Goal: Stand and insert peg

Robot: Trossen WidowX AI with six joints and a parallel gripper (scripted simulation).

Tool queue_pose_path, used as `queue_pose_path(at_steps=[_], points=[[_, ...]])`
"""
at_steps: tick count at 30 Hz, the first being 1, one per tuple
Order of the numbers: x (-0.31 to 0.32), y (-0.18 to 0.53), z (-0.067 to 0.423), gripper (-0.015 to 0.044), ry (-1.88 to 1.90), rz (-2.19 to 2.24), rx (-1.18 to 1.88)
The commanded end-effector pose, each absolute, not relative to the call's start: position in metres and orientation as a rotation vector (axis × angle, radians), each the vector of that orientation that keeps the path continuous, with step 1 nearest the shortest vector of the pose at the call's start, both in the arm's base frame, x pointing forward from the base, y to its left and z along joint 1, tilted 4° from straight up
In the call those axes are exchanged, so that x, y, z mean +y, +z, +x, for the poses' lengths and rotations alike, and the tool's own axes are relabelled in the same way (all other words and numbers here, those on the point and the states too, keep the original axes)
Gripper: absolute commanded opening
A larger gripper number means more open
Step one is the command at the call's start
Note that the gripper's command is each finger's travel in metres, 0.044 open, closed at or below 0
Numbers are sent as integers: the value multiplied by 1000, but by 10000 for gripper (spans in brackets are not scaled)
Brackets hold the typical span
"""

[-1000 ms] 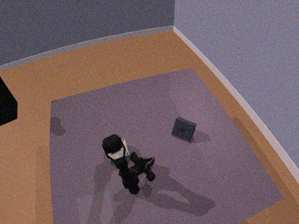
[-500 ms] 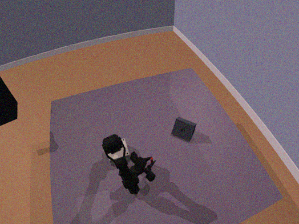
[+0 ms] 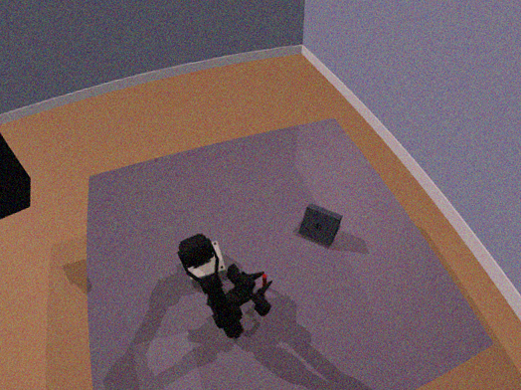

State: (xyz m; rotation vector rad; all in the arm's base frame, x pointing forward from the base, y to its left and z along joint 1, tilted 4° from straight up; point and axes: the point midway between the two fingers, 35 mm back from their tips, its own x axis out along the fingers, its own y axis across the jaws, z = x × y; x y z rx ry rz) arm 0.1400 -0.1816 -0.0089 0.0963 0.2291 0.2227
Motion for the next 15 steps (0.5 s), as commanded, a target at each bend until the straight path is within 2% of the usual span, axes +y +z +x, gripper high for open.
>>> queue_pose_path(at_steps=[1, 8, 15], points=[[-182, -9, 140, 261, 223, 96, 230], [-182, -9, 140, 440, 223, 96, 230], [-182, -7, 140, 440, 223, 96, 230]])
